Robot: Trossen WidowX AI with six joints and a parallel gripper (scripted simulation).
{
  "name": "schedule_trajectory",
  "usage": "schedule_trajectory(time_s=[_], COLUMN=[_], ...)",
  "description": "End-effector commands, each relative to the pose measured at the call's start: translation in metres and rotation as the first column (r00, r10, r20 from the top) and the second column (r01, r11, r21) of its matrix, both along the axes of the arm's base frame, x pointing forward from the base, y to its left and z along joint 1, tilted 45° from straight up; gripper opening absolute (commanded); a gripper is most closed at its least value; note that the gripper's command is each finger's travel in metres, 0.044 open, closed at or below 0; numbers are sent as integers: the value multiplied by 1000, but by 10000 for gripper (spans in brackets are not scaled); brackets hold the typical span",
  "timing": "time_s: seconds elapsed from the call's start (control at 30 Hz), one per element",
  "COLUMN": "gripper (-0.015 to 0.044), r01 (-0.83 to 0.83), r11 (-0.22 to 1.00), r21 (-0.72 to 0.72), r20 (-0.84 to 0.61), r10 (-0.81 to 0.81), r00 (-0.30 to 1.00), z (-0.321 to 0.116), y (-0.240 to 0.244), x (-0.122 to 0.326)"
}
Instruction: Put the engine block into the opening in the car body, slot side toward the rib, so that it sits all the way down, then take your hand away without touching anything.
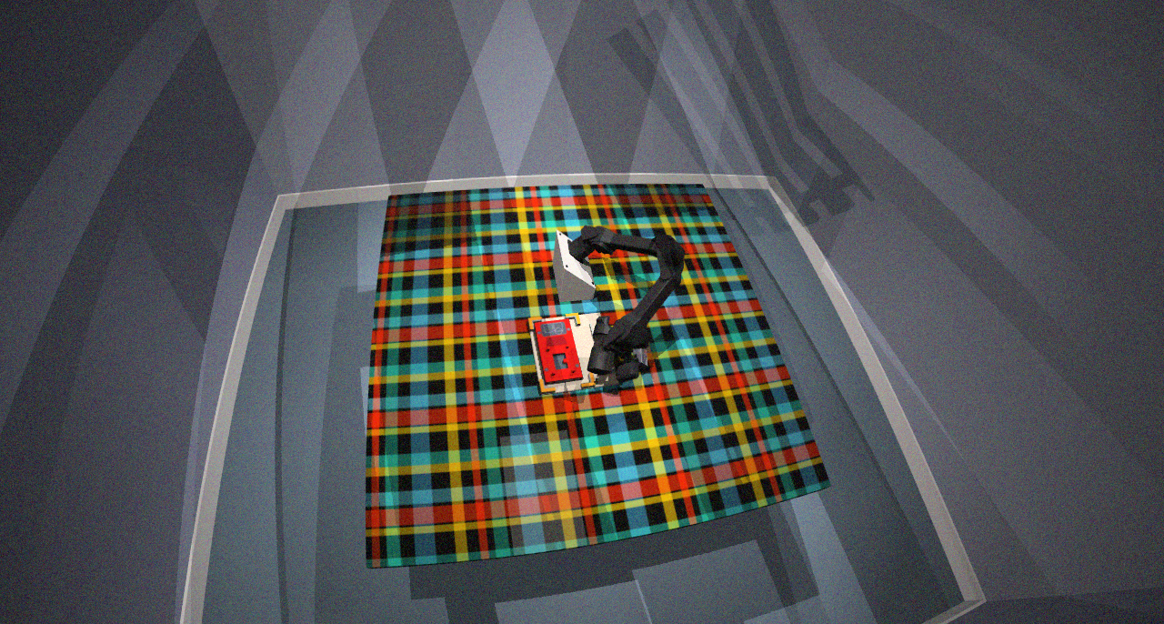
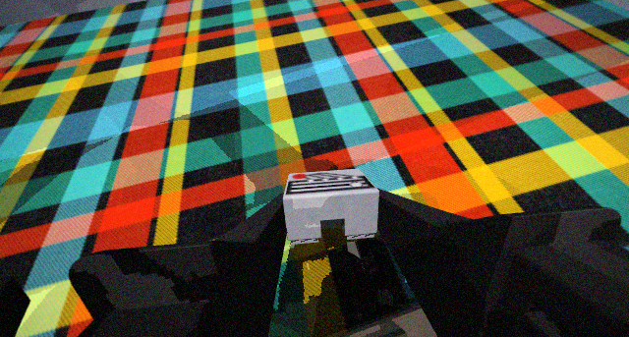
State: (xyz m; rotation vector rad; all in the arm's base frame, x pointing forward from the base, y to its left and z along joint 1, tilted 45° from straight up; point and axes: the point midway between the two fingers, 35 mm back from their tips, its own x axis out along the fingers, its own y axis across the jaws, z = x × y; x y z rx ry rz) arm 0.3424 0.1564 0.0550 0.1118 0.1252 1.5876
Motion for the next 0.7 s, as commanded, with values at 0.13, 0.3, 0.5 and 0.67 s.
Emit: schedule_trajectory(time_s=[0.13, 0.3, 0.5, 0.67], gripper=[0, 0, 0, 0], r01=[-35, -34, -8, 8], r11=[999, 999, 1000, 1000], r21=[7, 7, 7, 7], r20=[7, 7, 6, 6], r10=[35, 34, 7, -8], r00=[999, 999, 1000, 1000], z=[-12, -13, -18, -24], y=[13, 13, 4, -2], x=[2, 2, 0, -2])
